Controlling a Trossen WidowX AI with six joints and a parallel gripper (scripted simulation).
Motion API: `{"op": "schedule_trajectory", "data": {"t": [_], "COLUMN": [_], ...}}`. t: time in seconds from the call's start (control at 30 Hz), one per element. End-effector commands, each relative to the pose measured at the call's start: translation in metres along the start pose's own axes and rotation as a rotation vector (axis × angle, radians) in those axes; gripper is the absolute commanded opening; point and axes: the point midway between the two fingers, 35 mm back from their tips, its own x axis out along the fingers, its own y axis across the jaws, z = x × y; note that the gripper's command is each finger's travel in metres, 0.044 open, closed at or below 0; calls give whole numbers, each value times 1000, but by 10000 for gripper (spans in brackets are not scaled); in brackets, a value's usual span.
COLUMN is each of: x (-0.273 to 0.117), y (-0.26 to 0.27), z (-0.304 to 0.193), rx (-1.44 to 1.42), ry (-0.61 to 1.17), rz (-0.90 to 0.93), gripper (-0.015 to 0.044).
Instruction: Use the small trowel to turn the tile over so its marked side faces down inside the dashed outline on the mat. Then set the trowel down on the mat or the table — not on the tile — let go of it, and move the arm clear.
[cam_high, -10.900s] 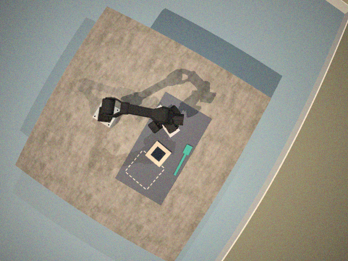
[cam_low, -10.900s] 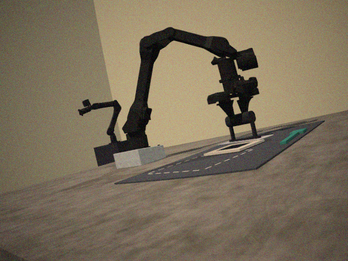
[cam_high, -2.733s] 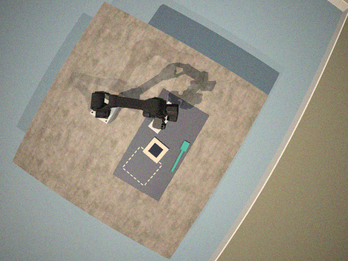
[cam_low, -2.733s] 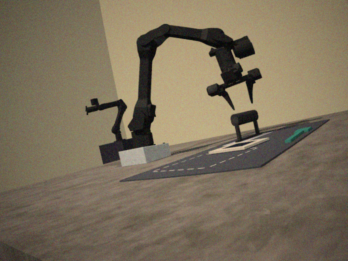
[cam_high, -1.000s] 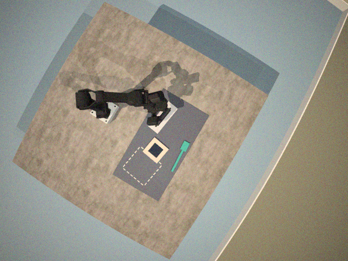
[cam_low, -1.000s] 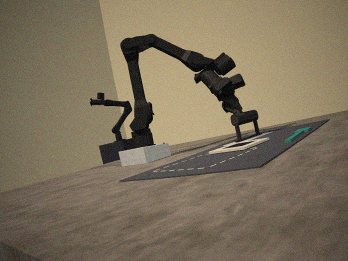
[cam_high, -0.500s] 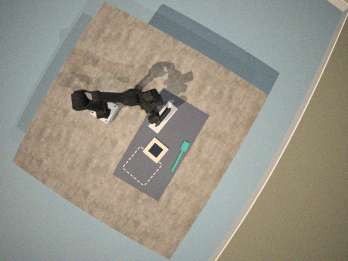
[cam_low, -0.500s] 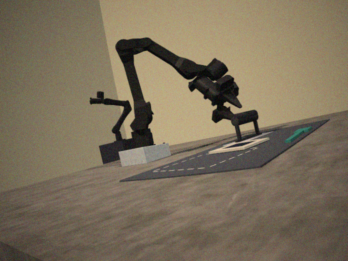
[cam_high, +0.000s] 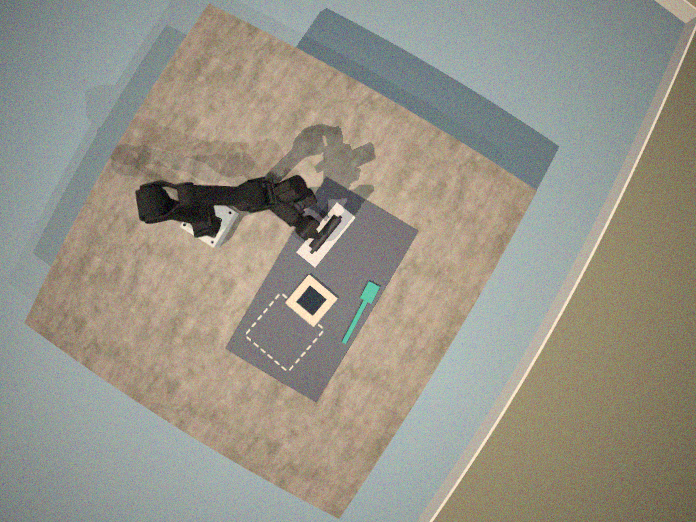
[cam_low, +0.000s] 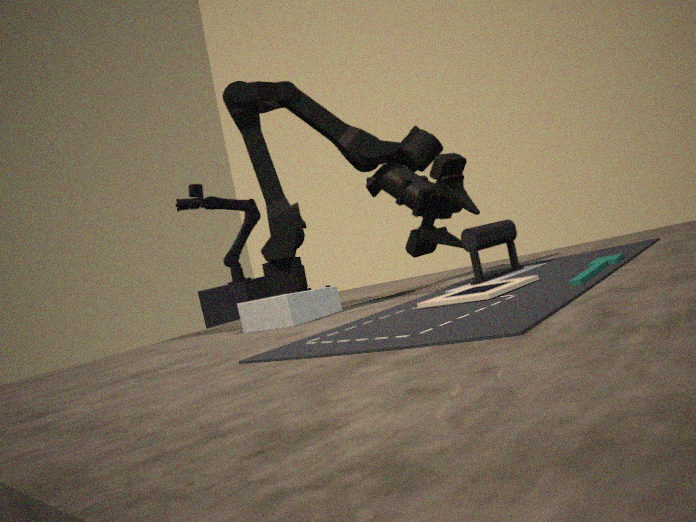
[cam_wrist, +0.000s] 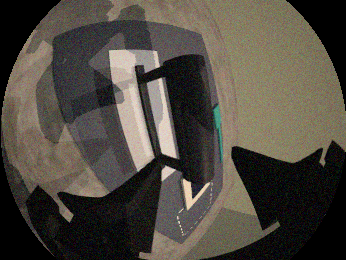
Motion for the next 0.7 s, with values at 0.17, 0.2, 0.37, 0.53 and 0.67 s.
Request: {"op": "schedule_trajectory", "data": {"t": [0.17, 0.2, 0.37, 0.53, 0.67], "x": [4, 6, 14, 22, 28], "y": [-1, -1, -2, -2, -2], "z": [1, 1, 1, 2, 2], "rx": [-23, -23, -23, -23, -23], "ry": [-3, -3, -3, -3, -3], "rz": [-12, -12, -12, -12, -13], "gripper": [300, 300, 300, 300, 300]}}
